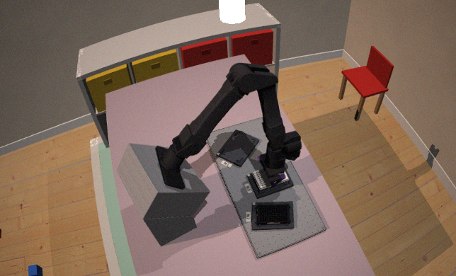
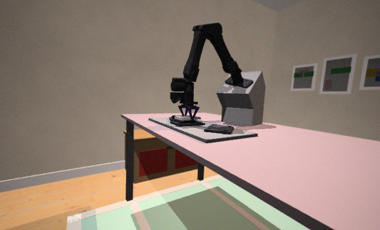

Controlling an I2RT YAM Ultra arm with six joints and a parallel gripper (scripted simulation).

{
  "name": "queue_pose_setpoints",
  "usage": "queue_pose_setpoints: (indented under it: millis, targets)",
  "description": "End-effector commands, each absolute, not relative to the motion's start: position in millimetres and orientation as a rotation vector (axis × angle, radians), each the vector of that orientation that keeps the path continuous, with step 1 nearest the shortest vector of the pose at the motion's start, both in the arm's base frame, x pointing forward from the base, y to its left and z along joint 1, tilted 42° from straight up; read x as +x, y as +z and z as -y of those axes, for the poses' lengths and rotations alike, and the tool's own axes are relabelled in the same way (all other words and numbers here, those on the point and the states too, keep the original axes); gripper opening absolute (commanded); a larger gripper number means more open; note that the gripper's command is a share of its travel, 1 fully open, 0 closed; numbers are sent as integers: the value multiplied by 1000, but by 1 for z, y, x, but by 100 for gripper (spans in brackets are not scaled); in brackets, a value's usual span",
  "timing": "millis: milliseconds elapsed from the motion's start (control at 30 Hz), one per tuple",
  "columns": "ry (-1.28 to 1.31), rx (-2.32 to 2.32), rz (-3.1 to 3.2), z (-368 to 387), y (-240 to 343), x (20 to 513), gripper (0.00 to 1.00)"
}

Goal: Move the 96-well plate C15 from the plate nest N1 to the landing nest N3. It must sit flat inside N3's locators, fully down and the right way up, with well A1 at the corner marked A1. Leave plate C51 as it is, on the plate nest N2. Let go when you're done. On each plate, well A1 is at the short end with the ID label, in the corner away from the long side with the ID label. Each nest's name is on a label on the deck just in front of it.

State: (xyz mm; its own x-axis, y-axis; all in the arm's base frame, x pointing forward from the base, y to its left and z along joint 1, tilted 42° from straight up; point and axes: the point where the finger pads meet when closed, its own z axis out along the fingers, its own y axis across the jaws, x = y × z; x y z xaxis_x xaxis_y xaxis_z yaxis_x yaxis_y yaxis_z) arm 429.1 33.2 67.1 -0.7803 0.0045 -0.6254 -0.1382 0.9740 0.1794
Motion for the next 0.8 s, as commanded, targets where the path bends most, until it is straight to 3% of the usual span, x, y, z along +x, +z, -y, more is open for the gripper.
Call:
queue_pose_setpoints:
  millis: [0, 767]
  targets:
    - [269, -81, -2406, -31, 77, 445, 0]
    - [270, -83, -2393, -31, 78, 441, 0]
